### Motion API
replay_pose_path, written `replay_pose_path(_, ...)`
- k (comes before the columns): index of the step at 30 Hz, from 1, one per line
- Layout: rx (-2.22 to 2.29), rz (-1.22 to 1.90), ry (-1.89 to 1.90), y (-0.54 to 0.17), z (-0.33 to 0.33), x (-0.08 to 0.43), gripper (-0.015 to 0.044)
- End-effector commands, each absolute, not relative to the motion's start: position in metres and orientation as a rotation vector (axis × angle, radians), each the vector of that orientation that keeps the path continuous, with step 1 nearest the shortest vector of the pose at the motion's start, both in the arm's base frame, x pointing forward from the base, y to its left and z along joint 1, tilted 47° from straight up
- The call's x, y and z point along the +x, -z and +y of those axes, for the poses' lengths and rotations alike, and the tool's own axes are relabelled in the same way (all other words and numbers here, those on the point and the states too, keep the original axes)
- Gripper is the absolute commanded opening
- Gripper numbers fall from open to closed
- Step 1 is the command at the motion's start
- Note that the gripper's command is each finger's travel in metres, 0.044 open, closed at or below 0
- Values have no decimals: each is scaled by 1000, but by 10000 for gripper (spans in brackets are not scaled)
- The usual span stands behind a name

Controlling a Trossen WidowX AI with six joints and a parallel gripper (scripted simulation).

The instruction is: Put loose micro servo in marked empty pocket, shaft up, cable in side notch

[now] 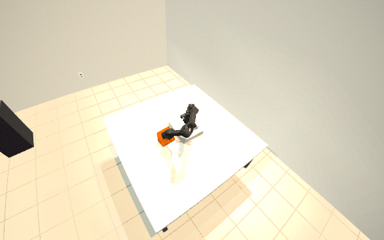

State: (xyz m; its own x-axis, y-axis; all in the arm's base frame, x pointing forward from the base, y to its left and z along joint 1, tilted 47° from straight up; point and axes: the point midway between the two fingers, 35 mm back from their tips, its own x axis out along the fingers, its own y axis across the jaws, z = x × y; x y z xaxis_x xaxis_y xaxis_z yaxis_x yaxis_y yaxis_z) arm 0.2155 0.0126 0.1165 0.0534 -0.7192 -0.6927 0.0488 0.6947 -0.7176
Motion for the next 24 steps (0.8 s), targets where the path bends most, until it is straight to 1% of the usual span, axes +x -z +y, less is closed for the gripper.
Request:
replay_pose_path(1,-586,1396,659,-117,12,216,0)
replay_pose_path(6,-586,1395,659,-119,12,228,0)
replay_pose_path(24,-584,1391,660,-126,11,300,0)
